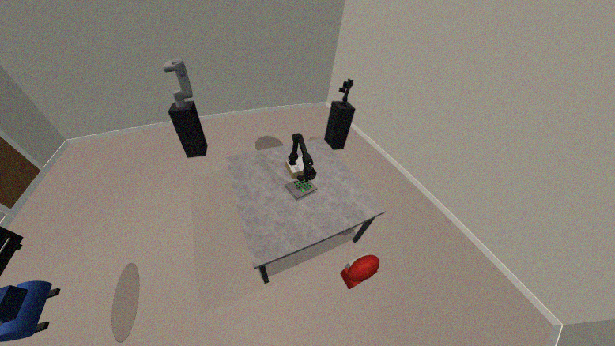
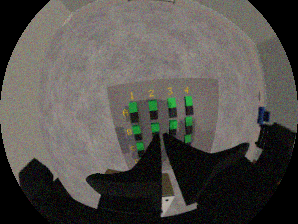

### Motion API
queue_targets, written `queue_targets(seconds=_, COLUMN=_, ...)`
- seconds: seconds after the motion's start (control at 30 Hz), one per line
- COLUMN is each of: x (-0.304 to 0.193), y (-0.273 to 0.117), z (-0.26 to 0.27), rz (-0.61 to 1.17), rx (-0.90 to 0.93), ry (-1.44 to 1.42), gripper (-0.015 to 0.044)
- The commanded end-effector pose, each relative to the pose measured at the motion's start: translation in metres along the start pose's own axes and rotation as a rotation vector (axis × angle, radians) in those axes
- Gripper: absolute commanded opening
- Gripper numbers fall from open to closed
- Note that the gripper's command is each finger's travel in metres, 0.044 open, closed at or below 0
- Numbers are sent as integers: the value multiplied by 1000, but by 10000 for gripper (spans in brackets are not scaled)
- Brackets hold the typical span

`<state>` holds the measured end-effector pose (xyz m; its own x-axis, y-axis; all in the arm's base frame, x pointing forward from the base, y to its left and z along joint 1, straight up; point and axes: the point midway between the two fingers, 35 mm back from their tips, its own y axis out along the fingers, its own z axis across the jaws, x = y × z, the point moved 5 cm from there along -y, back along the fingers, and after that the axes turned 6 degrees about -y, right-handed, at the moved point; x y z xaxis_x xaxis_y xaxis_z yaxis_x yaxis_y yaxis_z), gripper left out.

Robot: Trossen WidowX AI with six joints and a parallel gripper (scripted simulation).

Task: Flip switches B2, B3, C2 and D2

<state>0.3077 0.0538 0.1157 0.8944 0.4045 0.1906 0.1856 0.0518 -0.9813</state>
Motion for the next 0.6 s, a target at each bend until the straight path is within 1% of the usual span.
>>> queue_targets(seconds=0.0, x=-6, y=25, z=2, rz=53, rx=8, ry=2, gripper=0)
queue_targets(seconds=0.57, x=-7, y=37, z=2, rz=53, rx=8, ry=2, gripper=0)
